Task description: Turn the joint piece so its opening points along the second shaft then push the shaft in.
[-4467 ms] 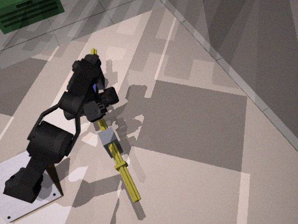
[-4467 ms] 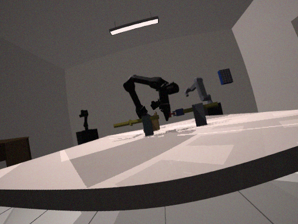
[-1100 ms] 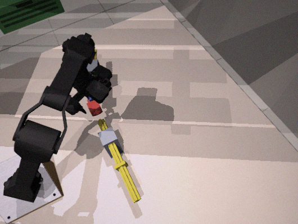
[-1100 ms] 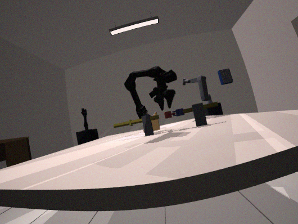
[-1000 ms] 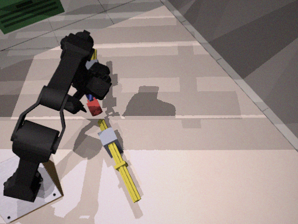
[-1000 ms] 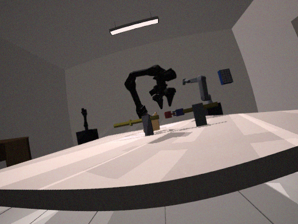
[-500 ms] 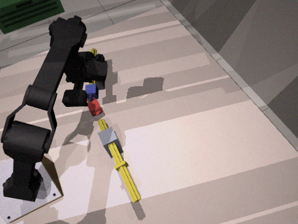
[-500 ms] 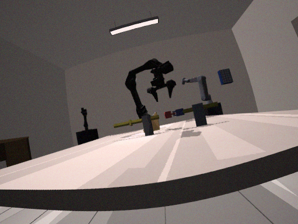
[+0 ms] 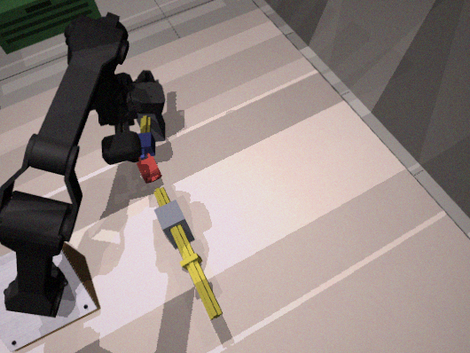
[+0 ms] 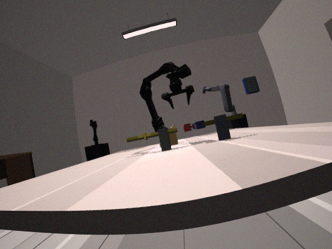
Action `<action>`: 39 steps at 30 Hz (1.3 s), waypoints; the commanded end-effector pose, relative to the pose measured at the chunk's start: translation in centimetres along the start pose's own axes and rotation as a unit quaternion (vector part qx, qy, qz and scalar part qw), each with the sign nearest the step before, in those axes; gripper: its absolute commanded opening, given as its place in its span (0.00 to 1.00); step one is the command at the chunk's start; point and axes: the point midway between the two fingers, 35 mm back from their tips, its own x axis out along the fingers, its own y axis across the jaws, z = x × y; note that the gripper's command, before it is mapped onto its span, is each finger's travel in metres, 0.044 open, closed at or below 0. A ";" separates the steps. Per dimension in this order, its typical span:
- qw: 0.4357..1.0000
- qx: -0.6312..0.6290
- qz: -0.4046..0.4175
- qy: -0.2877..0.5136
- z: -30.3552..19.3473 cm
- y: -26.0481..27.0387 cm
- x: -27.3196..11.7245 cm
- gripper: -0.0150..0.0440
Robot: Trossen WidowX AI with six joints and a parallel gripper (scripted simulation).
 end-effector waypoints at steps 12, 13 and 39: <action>0.981 0.180 0.052 0.056 1.1 -2.6 1.4 1.00; 0.977 0.196 0.057 0.061 1.2 -2.8 1.6 1.00; 0.793 0.560 0.140 0.192 2.3 -8.4 5.1 1.00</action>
